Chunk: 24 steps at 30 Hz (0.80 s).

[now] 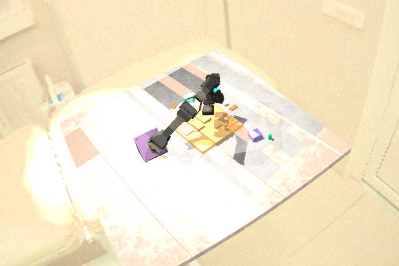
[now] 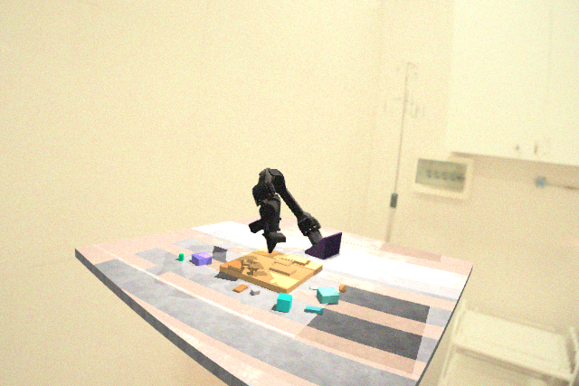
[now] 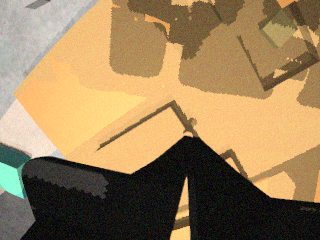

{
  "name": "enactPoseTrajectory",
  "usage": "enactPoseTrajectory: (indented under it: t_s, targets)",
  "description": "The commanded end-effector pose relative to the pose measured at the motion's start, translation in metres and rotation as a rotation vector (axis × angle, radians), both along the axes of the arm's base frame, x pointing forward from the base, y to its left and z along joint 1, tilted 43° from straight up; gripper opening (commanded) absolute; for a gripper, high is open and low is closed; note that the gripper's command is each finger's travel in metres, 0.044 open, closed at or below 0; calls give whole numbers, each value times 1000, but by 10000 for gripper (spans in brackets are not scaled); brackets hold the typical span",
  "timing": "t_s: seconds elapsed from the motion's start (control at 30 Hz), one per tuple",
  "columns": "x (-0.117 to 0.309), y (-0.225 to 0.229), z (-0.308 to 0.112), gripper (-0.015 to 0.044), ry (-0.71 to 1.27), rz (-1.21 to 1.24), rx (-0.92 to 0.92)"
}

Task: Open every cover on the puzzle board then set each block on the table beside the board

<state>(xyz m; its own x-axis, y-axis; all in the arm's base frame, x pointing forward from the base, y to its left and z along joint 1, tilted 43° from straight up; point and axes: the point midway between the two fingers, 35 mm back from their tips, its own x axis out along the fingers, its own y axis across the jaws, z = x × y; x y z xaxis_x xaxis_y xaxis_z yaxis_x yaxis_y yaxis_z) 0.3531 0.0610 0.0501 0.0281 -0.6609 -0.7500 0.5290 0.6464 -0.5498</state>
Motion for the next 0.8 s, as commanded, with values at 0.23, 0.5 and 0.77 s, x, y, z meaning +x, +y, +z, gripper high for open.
enactPoseTrajectory:
  t_s: [0.23, 0.5, 0.77]
  targets:
    - [-55, 29, -24, 0, -332, -374, 16]
    - [-94, 39, -38, 0, -556, -623, 15]
    - [-94, 39, -38, 0, -561, -628, 15]
